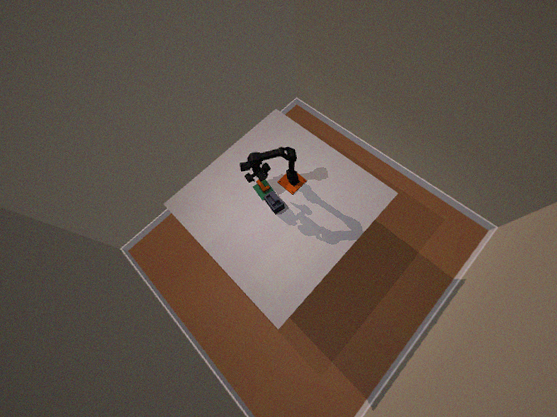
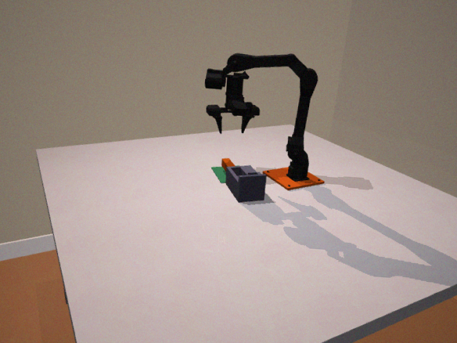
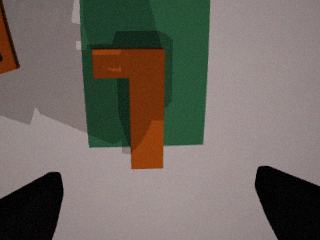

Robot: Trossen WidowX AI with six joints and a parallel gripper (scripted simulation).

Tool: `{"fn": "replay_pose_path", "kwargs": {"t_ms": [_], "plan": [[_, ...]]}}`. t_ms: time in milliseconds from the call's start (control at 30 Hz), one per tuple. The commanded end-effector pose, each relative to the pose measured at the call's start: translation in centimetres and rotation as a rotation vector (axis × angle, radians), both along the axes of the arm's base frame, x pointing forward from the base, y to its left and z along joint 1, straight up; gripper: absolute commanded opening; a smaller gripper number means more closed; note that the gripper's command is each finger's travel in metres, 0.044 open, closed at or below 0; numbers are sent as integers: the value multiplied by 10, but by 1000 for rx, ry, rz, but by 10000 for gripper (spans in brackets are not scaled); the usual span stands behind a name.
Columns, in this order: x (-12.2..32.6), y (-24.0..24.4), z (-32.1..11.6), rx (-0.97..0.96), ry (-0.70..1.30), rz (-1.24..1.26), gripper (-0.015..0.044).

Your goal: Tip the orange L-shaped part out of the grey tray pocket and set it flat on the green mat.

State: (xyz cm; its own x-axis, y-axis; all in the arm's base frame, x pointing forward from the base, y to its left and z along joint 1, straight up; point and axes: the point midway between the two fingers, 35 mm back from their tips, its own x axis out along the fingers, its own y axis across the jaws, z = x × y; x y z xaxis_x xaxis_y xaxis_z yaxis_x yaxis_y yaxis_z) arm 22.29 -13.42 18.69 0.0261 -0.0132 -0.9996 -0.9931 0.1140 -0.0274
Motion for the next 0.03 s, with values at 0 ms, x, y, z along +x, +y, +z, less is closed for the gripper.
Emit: {"fn": "replay_pose_path", "kwargs": {"t_ms": [0], "plan": [[0,0,0,-1,-2,0,400]]}}
